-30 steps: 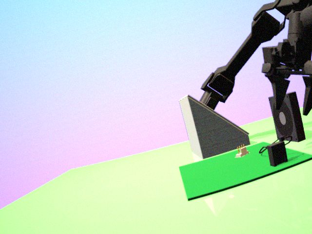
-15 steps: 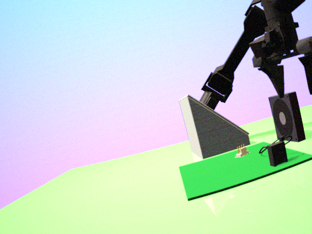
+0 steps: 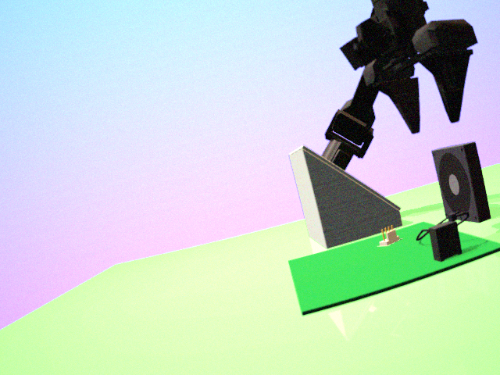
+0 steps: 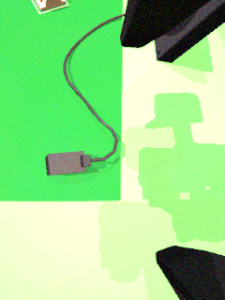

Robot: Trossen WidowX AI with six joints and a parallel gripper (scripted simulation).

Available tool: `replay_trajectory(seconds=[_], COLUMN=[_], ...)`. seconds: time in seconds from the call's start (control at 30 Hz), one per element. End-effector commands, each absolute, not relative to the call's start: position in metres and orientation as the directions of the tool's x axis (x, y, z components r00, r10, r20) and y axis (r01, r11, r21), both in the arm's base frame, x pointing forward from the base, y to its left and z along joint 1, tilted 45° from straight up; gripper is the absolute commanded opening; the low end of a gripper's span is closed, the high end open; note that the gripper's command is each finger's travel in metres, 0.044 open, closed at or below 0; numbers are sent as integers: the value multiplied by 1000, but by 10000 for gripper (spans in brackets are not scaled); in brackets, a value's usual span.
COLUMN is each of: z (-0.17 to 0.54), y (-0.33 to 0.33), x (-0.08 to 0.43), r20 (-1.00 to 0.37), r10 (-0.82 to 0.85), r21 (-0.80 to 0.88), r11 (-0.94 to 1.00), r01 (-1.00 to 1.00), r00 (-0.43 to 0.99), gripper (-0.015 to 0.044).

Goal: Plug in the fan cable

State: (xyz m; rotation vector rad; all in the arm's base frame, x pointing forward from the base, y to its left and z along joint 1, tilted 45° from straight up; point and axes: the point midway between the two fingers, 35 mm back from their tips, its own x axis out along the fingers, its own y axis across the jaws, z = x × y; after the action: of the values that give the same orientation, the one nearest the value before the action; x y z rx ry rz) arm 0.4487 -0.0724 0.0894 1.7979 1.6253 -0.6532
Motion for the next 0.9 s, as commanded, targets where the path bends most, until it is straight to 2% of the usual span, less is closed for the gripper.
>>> replay_trajectory(seconds=[0.0, 0.17, 0.4, 0.87], z=[81, 67, 13, 3], y=[-100, -87, -32, -22], x=[446, 452, 460, 462], r20=[-704, -706, -706, -706], r10=[696, 695, 698, 698], r21=[93, 93, 90, 90], r11=[-103, -100, -84, -84], r01=[990, 991, 992, 992], r00=[139, 136, 123, 123], gripper=[440, 440, 440, 440])
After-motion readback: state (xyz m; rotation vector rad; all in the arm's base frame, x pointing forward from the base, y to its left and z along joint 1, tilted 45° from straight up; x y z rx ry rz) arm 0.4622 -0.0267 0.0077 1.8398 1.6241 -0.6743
